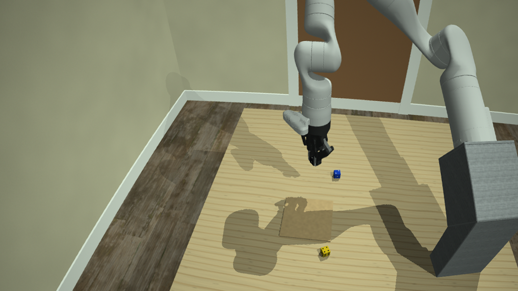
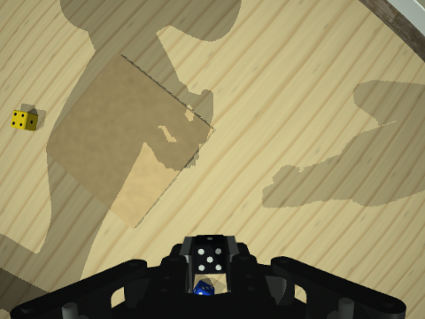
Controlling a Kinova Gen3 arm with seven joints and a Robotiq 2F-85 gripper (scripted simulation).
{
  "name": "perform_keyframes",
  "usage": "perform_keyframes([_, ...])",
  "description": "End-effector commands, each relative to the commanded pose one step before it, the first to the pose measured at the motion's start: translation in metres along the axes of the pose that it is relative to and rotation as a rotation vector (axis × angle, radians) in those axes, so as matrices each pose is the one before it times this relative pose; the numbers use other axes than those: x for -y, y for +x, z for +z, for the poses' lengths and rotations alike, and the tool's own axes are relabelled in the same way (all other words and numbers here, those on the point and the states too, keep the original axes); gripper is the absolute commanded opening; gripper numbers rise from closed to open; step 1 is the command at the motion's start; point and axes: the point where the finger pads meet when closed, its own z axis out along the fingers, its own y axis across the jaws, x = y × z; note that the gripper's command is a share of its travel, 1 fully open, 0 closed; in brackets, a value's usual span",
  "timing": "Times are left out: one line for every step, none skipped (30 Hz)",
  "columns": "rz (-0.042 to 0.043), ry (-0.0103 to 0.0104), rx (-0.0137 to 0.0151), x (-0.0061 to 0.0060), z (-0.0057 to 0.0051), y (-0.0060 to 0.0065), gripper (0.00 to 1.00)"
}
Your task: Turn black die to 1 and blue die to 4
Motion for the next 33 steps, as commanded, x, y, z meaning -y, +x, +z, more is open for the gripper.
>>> perform_keyframes([0.04118, -0.00102, -0.00090, 0.00024, -0.00033, 0.00058, 0.15])
perform_keyframes([0.02447, 0.00030, 0.00051, 0.00006, 0.00024, -0.00012, 0.15])
perform_keyframes([0.02597, 0.00029, 0.00053, 0.00005, 0.00025, -0.00012, 0.15])
perform_keyframes([0.02742, 0.00028, 0.00054, 0.00004, 0.00026, -0.00012, 0.15])
perform_keyframes([0.02883, 0.00026, 0.00055, 0.00003, 0.00026, -0.00012, 0.15])
perform_keyframes([0.03017, 0.00024, 0.00055, 0.00002, 0.00027, -0.00012, 0.15])
perform_keyframes([0.03145, 0.00022, 0.00055, 0.00001, 0.00028, -0.00011, 0.15])
perform_keyframes([0.03266, 0.00020, 0.00054, -0.00001, 0.00028, -0.00011, 0.15])
perform_keyframes([0.03379, 0.00017, 0.00052, -0.00002, 0.00028, -0.00010, 0.15])
perform_keyframes([0.03484, 0.00015, 0.00050, -0.00004, 0.00028, -0.00009, 0.15])
perform_keyframes([0.00000, 0.00000, 0.00000, 0.00000, 0.00000, 0.00000, 0.15])
perform_keyframes([0.00000, 0.00000, 0.00000, 0.00000, 0.00000, 0.00000, 0.15])
perform_keyframes([0.03580, 0.00012, 0.00047, -0.00005, 0.00028, -0.00008, 0.15])
perform_keyframes([0.03667, 0.00010, 0.00044, -0.00007, 0.00028, -0.00006, 0.15])
perform_keyframes([0.03744, 0.00007, 0.00040, -0.00008, 0.00028, -0.00004, 0.15])
perform_keyframes([0.03812, 0.00005, 0.00035, -0.00010, 0.00028, -0.00002, 0.15])
perform_keyframes([0.03869, 0.00003, 0.00030, -0.00011, 0.00027, 0.00000, 0.15])
perform_keyframes([0.03916, 0.00002, 0.00024, -0.00012, 0.00026, 0.00002, 0.15])
perform_keyframes([0.03952, 0.00001, 0.00019, -0.00013, 0.00026, 0.00005, 0.15])
perform_keyframes([0.03977, 0.00000, 0.00012, -0.00013, 0.00025, 0.00007, 0.15])
perform_keyframes([0.03992, 0.00000, 0.00006, -0.00014, 0.00024, 0.00010, 0.15])
perform_keyframes([0.03995, 0.00000, 0.00000, -0.00014, 0.00023, 0.00013, 0.15])
perform_keyframes([0.03987, 0.00001, -0.00006, -0.00014, 0.00022, 0.00015, 0.15])
perform_keyframes([0.03968, 0.00003, -0.00012, -0.00014, 0.00021, 0.00018, 0.15])
perform_keyframes([0.03938, 0.00005, -0.00018, -0.00013, 0.00019, 0.00021, 0.15])
perform_keyframes([0.03897, 0.00007, -0.00024, -0.00013, 0.00018, 0.00023, 0.15])
perform_keyframes([0.03845, 0.00009, -0.00029, -0.00012, 0.00017, 0.00025, 0.15])
perform_keyframes([0.00000, 0.00000, 0.00000, 0.00000, 0.00000, 0.00000, 0.15])
perform_keyframes([0.00000, 0.00000, 0.00000, 0.00000, 0.00000, 0.00000, 0.15])
perform_keyframes([0.03783, 0.00012, -0.00033, -0.00011, 0.00016, 0.00027, 0.15])
perform_keyframes([0.03710, 0.00015, -0.00037, -0.00009, 0.00014, 0.00029, 0.15])
perform_keyframes([0.03627, 0.00018, -0.00041, -0.00008, 0.00013, 0.00031, 0.15])
perform_keyframes([0.03535, 0.00021, -0.00044, -0.00007, 0.00012, 0.00032, 0.15])
